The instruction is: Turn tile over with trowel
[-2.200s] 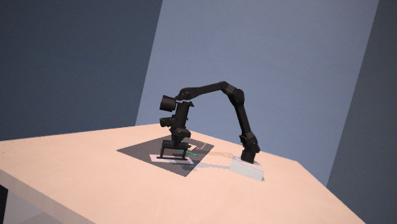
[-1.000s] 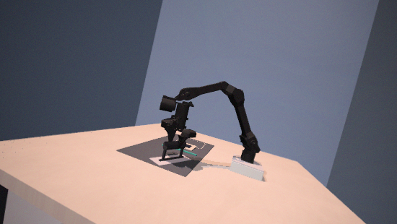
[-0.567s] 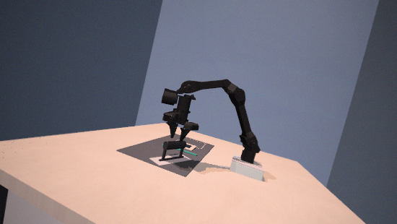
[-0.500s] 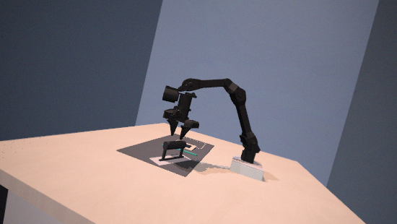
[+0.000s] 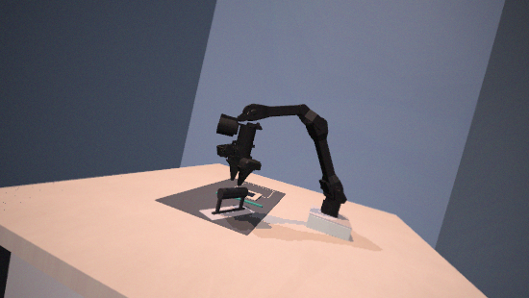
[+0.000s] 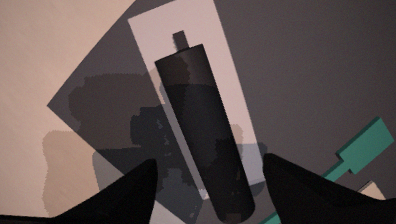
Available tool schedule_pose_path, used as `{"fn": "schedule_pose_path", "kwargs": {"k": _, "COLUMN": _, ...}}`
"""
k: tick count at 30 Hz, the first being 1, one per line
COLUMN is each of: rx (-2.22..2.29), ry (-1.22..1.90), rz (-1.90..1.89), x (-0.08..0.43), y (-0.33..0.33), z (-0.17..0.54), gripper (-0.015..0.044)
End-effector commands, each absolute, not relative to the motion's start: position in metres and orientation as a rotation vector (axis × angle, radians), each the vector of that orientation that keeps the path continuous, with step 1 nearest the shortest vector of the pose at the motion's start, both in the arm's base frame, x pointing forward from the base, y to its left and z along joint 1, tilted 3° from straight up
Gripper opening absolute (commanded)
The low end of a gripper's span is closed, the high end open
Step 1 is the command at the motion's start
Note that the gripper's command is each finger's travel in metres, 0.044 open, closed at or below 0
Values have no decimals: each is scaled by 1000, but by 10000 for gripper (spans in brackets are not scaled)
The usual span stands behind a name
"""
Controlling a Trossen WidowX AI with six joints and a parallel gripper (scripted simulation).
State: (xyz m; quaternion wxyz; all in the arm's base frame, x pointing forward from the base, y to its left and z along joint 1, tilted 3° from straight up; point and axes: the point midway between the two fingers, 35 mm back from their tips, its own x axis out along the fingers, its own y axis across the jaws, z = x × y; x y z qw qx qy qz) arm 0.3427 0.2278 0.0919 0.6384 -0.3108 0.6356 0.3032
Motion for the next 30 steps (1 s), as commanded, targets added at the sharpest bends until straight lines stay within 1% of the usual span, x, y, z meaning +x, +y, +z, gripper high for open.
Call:
{"fn": "schedule_pose_path", "kwargs": {"k": 1, "rx": -619, "ry": 1480, "rz": 605, "x": 342, "y": 227, "z": 92, "gripper": 270}}
{"fn": "schedule_pose_path", "kwargs": {"k": 15, "rx": -238, "ry": 1554, "rz": 226, "x": 342, "y": 227, "z": 92, "gripper": 270}}
{"fn": "schedule_pose_path", "kwargs": {"k": 30, "rx": 172, "ry": 1557, "rz": -182, "x": 342, "y": 226, "z": 92, "gripper": 270}}
